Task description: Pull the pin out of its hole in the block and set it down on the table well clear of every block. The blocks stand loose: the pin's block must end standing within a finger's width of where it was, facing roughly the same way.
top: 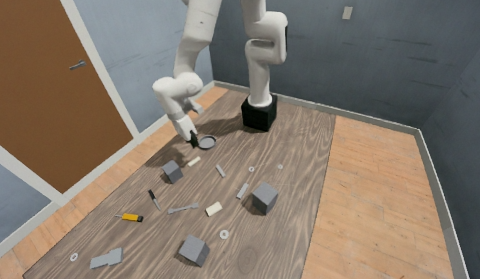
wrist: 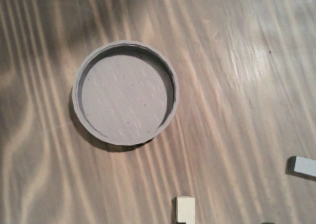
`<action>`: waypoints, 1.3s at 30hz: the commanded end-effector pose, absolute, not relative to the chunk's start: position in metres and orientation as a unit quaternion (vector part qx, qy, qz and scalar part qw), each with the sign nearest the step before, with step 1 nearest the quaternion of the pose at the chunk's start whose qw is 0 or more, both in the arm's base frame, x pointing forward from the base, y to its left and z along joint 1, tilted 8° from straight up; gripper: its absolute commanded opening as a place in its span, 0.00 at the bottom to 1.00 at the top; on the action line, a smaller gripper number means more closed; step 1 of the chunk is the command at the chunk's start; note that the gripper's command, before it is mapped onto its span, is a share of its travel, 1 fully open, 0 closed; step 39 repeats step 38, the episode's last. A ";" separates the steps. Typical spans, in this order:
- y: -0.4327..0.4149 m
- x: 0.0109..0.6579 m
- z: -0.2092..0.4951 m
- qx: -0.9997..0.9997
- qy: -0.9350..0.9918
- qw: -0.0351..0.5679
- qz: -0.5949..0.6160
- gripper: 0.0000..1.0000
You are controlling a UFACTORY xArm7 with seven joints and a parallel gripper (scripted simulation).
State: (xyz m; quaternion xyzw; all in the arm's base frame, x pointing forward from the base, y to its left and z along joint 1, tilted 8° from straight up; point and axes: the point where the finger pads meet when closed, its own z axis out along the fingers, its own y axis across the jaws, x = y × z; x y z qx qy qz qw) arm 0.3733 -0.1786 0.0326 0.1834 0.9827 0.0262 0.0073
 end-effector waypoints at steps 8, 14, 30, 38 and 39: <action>-0.185 0.374 0.038 0.185 0.982 0.012 0.021 0.39; -0.185 0.374 0.039 0.185 0.982 0.012 0.020 0.39; -0.185 0.374 0.039 0.185 0.982 0.012 0.020 0.39; -0.185 0.374 0.039 0.185 0.982 0.012 0.020 0.39; -0.185 0.374 0.039 0.185 0.982 0.012 0.020 0.39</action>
